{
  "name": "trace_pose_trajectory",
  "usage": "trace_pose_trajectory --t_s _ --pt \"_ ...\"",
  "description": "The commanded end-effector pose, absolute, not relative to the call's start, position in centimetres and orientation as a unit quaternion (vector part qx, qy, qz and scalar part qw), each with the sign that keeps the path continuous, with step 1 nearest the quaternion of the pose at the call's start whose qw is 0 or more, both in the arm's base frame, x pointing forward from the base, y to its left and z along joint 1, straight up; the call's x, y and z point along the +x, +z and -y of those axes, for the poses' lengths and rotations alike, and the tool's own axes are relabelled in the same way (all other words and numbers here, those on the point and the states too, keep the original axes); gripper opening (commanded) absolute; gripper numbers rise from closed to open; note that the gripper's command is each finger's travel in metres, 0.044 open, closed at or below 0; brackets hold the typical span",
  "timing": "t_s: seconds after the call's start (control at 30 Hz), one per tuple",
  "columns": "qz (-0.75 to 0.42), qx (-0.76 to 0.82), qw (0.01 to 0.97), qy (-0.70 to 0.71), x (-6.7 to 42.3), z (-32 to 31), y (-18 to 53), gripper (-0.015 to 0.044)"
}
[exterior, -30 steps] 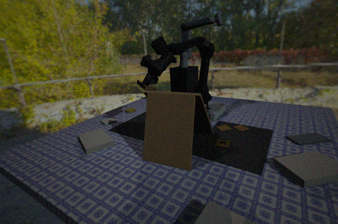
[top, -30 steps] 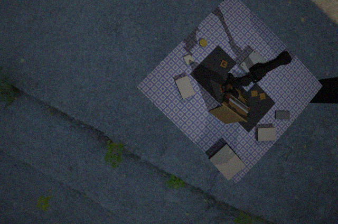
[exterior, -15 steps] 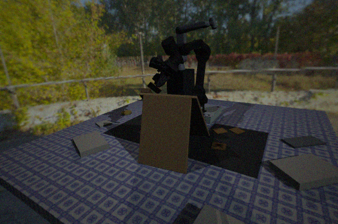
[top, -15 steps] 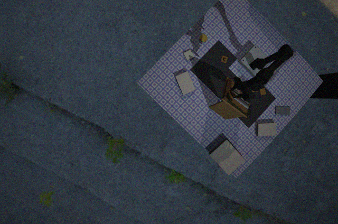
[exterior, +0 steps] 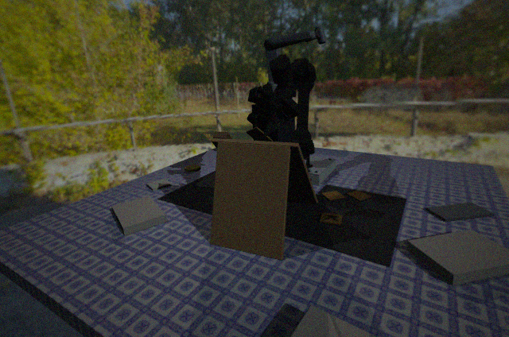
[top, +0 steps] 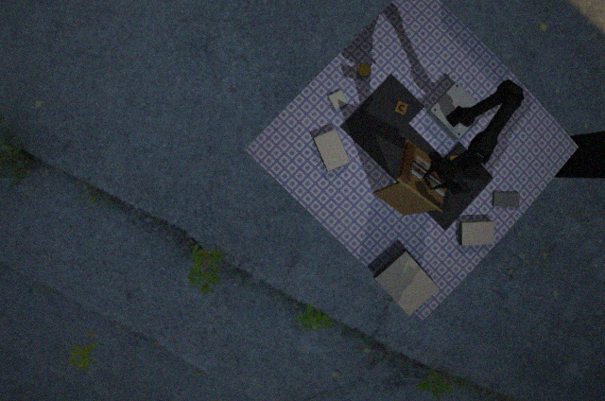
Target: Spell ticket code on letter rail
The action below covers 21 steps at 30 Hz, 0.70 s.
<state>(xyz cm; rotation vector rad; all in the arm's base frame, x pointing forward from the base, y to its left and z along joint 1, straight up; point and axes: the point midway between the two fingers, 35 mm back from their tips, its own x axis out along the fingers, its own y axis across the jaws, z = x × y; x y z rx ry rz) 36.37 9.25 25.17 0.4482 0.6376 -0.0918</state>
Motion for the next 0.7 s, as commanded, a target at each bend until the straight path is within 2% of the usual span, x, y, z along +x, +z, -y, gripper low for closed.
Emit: trace_pose_trajectory --t_s 0.0,0.67 --pt "-0.32 0.191 0.928 -0.029 35.6 -11.3 24.4 0.0" --pt "-0.336 0.087 0.936 0.056 31.0 -20.6 22.6 0.0"
